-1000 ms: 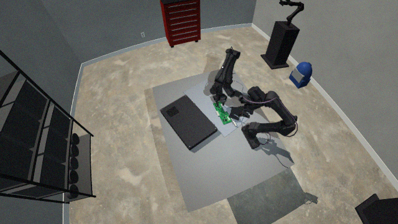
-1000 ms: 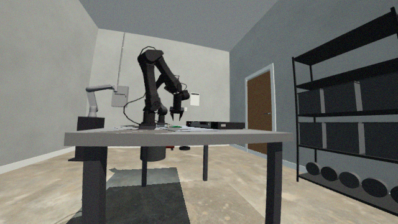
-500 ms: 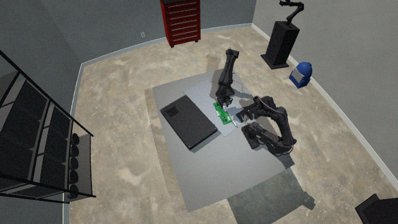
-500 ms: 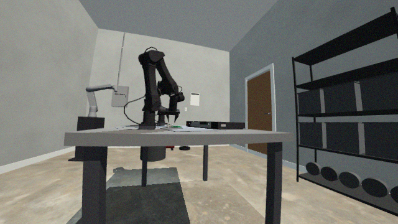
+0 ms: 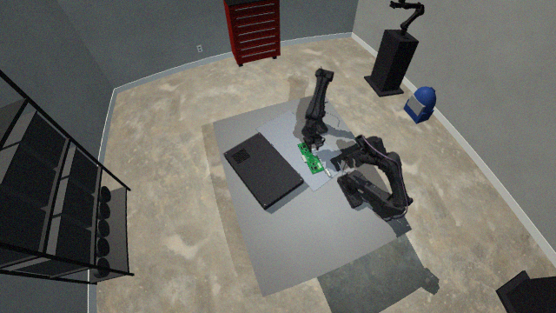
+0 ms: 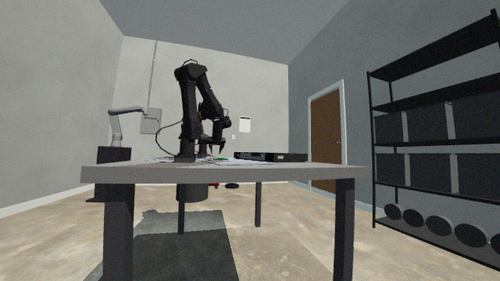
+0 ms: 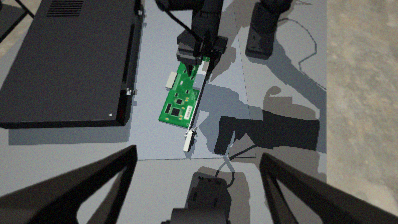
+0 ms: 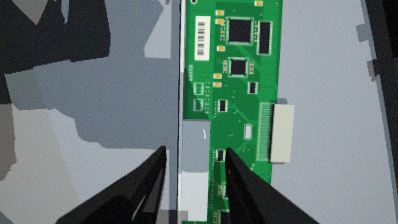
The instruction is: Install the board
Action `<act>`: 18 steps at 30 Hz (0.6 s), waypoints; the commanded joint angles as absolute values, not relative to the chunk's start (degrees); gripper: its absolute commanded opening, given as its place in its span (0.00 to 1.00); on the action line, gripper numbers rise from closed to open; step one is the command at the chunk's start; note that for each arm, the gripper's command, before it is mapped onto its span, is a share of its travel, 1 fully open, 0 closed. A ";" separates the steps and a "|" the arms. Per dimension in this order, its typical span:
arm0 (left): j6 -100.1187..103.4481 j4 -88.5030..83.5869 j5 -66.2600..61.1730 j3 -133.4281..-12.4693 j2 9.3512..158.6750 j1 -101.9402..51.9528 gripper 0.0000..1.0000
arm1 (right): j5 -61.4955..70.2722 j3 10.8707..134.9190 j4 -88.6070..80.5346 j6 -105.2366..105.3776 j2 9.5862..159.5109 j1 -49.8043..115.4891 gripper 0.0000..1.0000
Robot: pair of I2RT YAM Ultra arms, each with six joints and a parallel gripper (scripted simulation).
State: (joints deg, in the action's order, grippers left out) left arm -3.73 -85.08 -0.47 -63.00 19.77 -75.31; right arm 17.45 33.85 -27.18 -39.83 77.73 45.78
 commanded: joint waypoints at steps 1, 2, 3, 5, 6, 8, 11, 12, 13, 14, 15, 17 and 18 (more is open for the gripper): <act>-4.35 -84.67 -0.59 -63.26 19.56 -75.49 1.00 | 17.14 32.43 -24.74 -38.88 79.38 46.66 0.47; -4.35 -84.67 -0.59 -63.26 19.56 -75.49 1.00 | 17.12 32.25 -24.24 -38.76 79.66 46.78 0.47; -4.35 -84.67 -0.59 -63.26 19.56 -75.49 1.00 | 17.11 32.13 -23.74 -38.63 80.01 46.91 0.47; -4.35 -84.67 -0.59 -63.26 19.56 -75.49 1.00 | 17.11 32.13 -23.74 -38.63 80.01 46.91 0.47; -4.36 -84.67 -0.59 -63.26 19.56 -75.48 1.00 | 17.25 32.03 -23.11 -38.47 80.49 47.06 0.47; -4.36 -84.67 -0.59 -63.26 19.56 -75.48 1.00 | 17.03 31.80 -22.22 -38.25 81.09 47.29 0.47; -4.36 -84.67 -0.59 -63.26 19.56 -75.48 1.00 | 16.88 31.49 -20.86 -37.91 82.04 47.64 0.47; -4.36 -84.67 -0.59 -63.26 19.56 -75.48 1.00 | 16.84 31.39 -20.39 -37.79 82.37 47.76 0.47; -4.36 -84.67 -0.59 -63.26 19.56 -75.48 1.00 | 16.94 31.40 -20.32 -37.78 82.44 47.77 0.47; -4.36 -84.67 -0.59 -63.26 19.56 -75.48 1.00 | 16.98 31.40 -20.26 -37.76 82.49 47.78 0.47; -4.36 -84.67 -0.59 -63.26 19.56 -75.48 1.00 | 16.98 31.40 -20.21 -37.75 82.53 47.79 0.47; -4.36 -84.67 -0.59 -63.26 19.56 -75.48 1.00 | 16.99 31.40 -20.16 -37.74 82.57 47.80 0.47; -4.36 -84.67 -0.59 -63.26 19.56 -75.48 1.00 | 16.99 31.40 -20.16 -37.74 82.57 47.80 0.47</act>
